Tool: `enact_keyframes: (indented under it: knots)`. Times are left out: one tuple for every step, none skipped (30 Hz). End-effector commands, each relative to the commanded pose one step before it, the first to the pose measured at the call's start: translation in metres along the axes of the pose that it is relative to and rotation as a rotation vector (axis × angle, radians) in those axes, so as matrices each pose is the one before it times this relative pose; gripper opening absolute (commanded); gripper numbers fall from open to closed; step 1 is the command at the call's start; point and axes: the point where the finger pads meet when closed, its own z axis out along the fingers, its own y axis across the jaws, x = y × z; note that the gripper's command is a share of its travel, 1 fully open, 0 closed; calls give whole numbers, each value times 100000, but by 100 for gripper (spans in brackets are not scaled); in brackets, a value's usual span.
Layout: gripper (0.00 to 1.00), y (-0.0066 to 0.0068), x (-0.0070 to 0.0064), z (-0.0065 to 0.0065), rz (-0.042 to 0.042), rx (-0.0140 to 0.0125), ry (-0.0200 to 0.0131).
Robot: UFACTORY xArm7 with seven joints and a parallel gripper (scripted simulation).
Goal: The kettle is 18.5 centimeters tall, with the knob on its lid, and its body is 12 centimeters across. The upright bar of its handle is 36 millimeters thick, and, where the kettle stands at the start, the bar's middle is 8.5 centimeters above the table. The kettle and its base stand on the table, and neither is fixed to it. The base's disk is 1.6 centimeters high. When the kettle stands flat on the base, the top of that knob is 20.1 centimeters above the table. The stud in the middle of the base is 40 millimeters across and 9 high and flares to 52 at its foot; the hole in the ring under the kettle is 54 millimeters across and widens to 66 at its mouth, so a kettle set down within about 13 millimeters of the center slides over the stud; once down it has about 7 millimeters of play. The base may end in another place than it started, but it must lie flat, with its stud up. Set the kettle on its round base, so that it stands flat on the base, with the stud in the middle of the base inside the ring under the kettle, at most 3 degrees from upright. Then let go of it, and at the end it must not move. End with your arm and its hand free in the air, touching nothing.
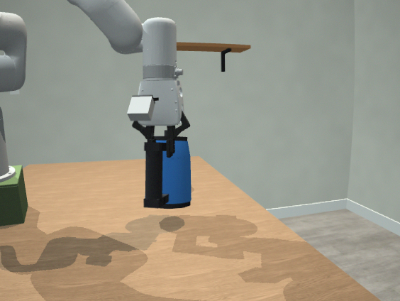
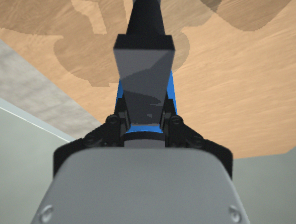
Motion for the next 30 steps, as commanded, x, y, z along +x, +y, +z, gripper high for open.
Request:
enact_keyframes:
  knots:
    - [0, -152, -94, -177, -28, 492, -42]
    - [0, 7, -27, 0, 0, 0, 0]
    - [0, 8, -32, 0, 0, 0, 0]
    - [0, 10, -37, 0, 0, 0, 0]
    - [0, 11, -43, 0, 0, 0, 0]
    - [0, 0, 0, 0, 0, 0, 0]
    - [0, 0, 0, 0, 0, 0, 0]
    - [0, 13, -48, 0, 0, 0, 0]
    - [0, 14, -54, 0, 0, 0, 0]
    - [0, 16, -60, 0, 0, 0, 0]
    - [0, 18, -67, 0, 0, 0, 0]
    - [0, 20, -73, 0, 0, 0, 0]
    - [0, 22, -80, 0, 0, 0, 0]
    - [0, 24, -87, 0, 0, 0, 0]
    - [0, 26, -94, 0, 0, 0, 0]
    - [0, 28, -101, 0, 0, 0, 0]
    - [0, 29, -109, 0, 0, 0, 0]
    - [0, 31, -116, 0, 0, 0, 0]
    - [0, 33, -124, 0, 0, 0, 0]
    - [0, 35, -131, 0, 0, 0, 0]
    - [0, 38, -139, 0, 0, 0, 0]
    - [0, 40, -146, 0, 0, 0, 0]
    - [0, 0, 0, 0, 0, 0, 0]
    - [0, 0, 0, 0, 0, 0, 0]
    - [0, 43, -153, 0, 0, 0, 0]
    - [0, 44, -161, 0, 0, 0, 0]
    - [0, 45, -169, 0, 0, 0, 0]
    - [0, 47, -177, 0, 0, 0, 0]
    - [0, 50, -184, 0, 0, 0, 0]
    - [0, 53, -191, 0, 0, 0, 0]
